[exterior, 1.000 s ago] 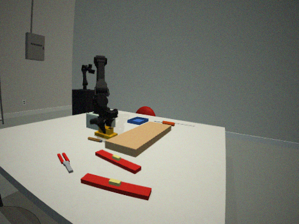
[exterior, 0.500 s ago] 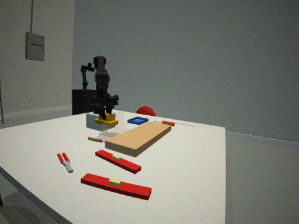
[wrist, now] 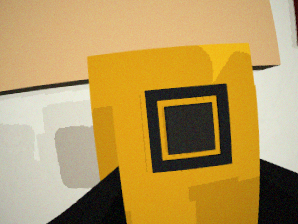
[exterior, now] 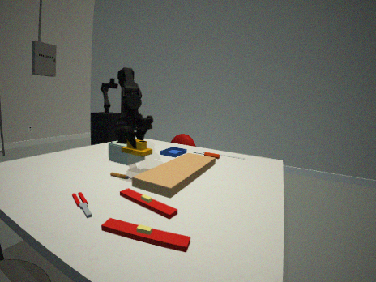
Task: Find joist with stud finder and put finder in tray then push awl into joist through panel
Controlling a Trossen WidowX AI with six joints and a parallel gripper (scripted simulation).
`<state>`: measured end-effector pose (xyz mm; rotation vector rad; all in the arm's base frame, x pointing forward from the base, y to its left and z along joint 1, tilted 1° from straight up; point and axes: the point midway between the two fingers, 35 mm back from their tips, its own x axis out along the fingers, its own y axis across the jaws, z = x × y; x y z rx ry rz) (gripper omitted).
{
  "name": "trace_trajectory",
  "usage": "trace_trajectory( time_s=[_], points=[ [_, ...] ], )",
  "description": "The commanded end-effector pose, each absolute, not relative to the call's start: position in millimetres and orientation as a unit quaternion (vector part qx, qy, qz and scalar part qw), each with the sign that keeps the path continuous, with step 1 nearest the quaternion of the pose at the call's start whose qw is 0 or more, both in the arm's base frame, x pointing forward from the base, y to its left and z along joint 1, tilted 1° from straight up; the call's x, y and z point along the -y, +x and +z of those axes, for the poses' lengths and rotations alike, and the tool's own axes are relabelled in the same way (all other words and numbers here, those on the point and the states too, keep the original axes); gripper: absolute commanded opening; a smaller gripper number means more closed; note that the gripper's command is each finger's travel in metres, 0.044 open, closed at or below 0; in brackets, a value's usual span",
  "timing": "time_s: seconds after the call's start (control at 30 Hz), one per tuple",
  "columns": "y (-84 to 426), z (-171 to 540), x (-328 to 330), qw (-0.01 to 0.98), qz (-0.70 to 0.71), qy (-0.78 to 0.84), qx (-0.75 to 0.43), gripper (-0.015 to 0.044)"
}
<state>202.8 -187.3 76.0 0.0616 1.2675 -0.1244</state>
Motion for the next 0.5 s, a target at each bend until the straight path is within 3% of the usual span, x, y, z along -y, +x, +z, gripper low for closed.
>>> trace_trajectory(
  time_s=[0.0, 0.47],
  points=[
    [217.4, 83.3, 197.4, 0.805, -0.063, 0.026, -0.589, 0.0],
    [271.8, 93.6, 224.5, 0.807, -0.063, 0.026, -0.587, 0.0]
  ],
)
